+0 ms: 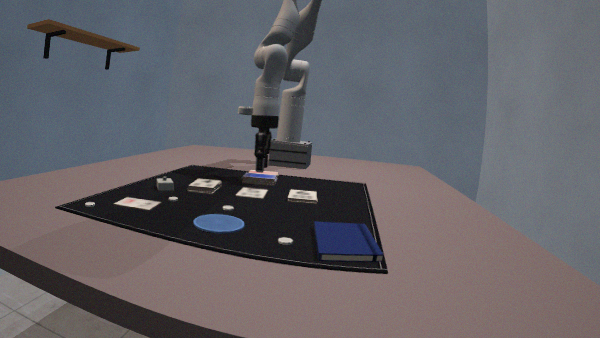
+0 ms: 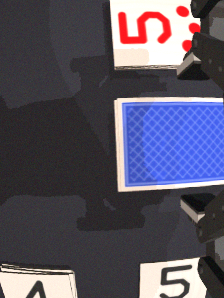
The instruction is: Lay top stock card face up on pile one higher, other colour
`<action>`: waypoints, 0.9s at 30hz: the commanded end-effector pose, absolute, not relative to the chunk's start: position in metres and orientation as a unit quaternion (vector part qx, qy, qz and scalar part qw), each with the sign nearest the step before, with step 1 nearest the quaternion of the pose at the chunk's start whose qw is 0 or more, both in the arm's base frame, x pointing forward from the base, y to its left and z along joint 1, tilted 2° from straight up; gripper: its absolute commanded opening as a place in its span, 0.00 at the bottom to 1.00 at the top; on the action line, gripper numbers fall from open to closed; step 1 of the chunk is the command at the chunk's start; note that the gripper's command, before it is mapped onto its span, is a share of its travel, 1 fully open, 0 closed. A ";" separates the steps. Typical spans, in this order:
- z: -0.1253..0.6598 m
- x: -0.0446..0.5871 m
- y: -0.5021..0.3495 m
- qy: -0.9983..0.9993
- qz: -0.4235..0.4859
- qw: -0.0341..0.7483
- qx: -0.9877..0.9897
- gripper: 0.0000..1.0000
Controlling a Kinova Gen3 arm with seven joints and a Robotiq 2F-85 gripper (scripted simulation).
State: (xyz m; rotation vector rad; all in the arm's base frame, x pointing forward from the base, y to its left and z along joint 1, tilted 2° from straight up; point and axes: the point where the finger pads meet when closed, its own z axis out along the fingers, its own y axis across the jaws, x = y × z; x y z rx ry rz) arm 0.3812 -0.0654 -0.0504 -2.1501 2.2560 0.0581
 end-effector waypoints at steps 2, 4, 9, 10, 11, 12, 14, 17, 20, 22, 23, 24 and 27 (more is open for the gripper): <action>-0.051 0.385 -0.068 0.721 0.014 0.013 -0.693 0.85; -0.051 0.386 -0.068 0.721 0.014 0.014 -0.693 0.85; -0.053 0.387 -0.069 0.721 0.013 0.014 -0.693 0.85; -0.054 0.387 -0.069 0.721 0.013 0.014 -0.693 0.85; -0.054 0.387 -0.069 0.721 0.013 0.014 -0.693 0.85; -0.055 0.387 -0.069 0.721 0.013 0.014 -0.693 0.85; -0.055 0.387 -0.069 0.721 0.013 0.014 -0.693 0.85; -0.056 0.388 -0.070 0.721 0.013 0.014 -0.693 0.85; -0.058 0.388 -0.070 0.721 0.013 0.014 -0.693 0.85; -0.059 0.388 -0.070 0.721 0.013 0.014 -0.693 0.85; -0.060 0.389 -0.071 0.721 0.013 0.014 -0.693 0.85; -0.060 0.389 -0.071 0.721 0.013 0.014 -0.693 0.85; -0.061 0.389 -0.071 0.721 0.013 0.014 -0.693 0.85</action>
